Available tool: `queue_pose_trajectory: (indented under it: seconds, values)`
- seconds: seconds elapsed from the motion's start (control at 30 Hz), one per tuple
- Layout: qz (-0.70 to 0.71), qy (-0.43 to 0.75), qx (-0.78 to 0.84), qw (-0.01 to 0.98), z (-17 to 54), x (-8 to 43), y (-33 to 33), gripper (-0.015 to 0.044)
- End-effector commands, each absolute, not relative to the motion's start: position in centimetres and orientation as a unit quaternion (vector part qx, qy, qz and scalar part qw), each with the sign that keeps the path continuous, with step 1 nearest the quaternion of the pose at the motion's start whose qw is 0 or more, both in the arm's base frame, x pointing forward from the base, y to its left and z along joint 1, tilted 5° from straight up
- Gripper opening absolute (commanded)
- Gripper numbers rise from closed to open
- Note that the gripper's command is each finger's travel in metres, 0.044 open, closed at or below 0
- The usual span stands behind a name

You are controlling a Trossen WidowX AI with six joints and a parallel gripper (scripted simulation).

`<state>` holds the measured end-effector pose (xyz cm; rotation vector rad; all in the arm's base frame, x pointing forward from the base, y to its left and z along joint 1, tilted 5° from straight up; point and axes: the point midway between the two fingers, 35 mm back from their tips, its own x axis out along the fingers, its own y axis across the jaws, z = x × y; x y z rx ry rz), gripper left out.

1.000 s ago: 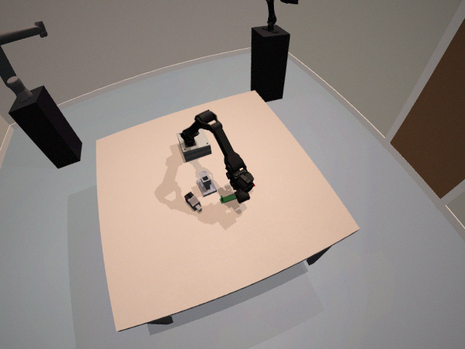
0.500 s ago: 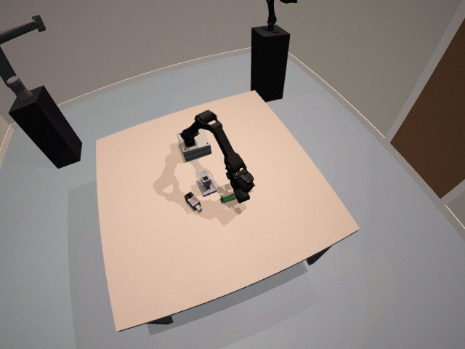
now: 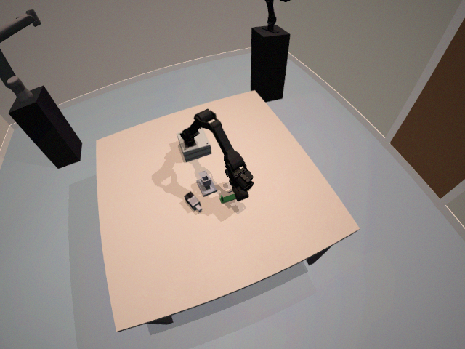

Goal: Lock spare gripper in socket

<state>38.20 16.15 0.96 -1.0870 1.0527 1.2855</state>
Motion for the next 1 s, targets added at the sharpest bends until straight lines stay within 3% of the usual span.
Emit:
queue_pose_trajectory:
  seconds: [0.0, 0.97]
  values:
    - [0.542, 0.442, -0.459, 0.548, 2.0, 38.2, 16.1, 0.0000]
    - [0.544, 0.455, -0.455, 0.539, 2.7, 38.6, 12.7, 0.0000]
